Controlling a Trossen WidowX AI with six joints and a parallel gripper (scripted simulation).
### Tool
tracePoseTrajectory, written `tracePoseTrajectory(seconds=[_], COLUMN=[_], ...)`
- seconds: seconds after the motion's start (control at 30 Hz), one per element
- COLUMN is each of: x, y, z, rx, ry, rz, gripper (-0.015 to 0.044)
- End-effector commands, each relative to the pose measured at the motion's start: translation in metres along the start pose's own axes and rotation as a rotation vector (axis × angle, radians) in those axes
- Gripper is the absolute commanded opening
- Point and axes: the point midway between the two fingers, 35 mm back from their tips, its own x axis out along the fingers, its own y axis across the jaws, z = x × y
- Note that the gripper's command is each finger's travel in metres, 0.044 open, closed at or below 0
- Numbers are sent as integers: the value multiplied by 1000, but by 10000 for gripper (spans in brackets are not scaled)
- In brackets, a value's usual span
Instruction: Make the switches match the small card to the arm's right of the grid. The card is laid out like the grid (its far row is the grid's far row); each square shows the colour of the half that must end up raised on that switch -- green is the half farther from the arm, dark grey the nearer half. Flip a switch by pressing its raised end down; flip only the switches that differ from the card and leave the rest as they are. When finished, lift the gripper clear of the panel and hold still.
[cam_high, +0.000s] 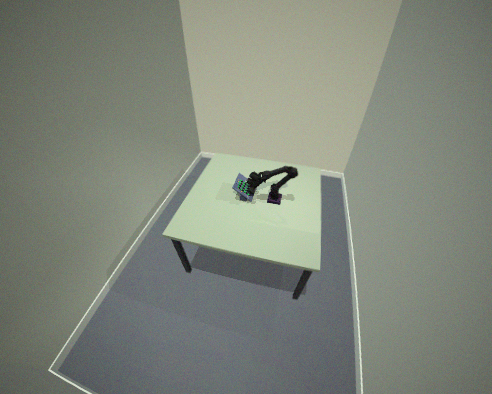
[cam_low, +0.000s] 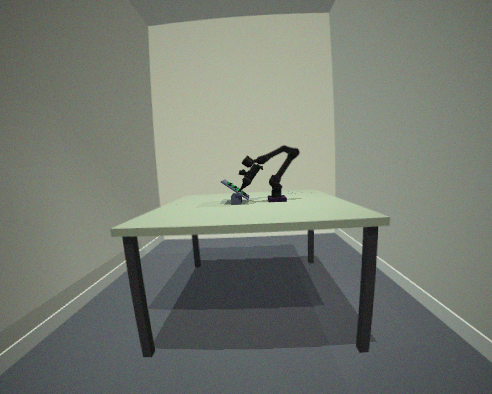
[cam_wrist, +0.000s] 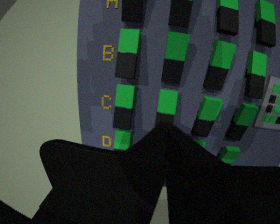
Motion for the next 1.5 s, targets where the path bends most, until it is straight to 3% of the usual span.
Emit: tracePoseTrajectory(seconds=[0.0,1.17,1.37,1.47], x=[1,5,-57,-59], y=[1,1,0,0], z=[0,0,2,2], rx=[-3,-3,-3,-3], ry=[0,-1,27,29], rz=[4,4,4,4], gripper=[0,0,0,0])
